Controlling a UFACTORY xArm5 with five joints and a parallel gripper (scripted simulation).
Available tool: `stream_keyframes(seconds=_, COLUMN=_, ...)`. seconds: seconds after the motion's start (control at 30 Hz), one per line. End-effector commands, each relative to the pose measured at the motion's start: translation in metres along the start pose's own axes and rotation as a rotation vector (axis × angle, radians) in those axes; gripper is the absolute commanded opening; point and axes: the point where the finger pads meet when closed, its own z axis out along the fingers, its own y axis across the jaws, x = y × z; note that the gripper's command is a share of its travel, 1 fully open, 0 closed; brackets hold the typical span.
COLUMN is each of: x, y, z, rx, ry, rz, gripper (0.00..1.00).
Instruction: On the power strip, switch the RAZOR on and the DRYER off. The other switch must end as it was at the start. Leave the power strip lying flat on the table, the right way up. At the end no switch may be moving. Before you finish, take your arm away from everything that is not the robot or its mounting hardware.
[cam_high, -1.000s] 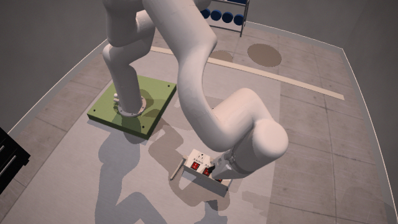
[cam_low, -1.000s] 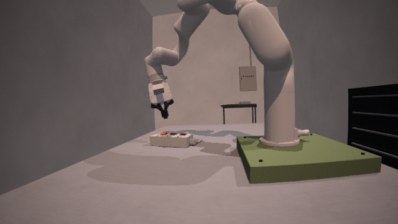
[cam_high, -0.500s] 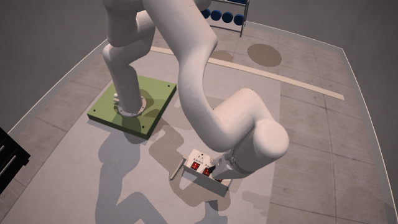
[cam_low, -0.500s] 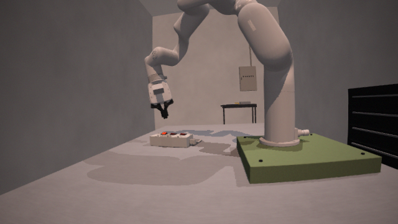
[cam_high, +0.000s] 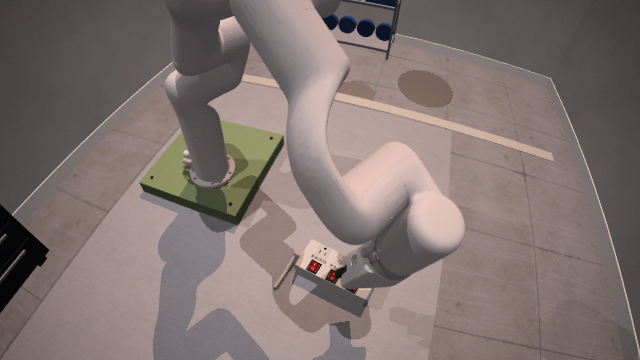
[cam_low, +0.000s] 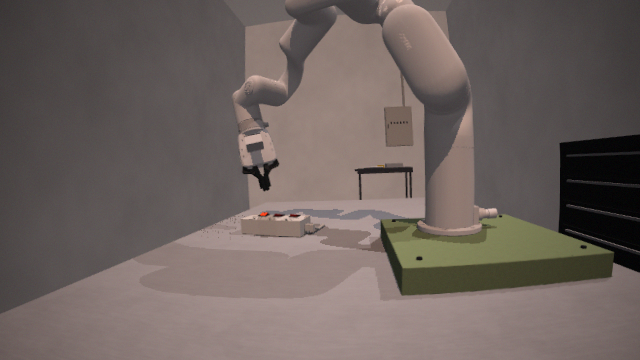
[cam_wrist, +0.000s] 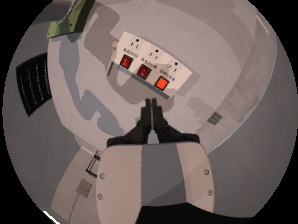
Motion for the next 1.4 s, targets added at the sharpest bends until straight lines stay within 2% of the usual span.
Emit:
stream_keyframes(seconds=0.0, x=-0.0006, y=0.0005, z=-0.0018, rx=-0.003, ry=-0.003, rz=0.000, gripper=0.00)
stream_keyframes(seconds=1.07, x=-0.0006, y=0.0005, z=-0.0018, rx=-0.003, ry=-0.003, rz=0.001, gripper=0.00)
stream_keyframes(seconds=1.37, x=0.0022, y=-0.0002, z=-0.0010, rx=-0.009, ry=-0.011, rz=0.076, gripper=0.00)
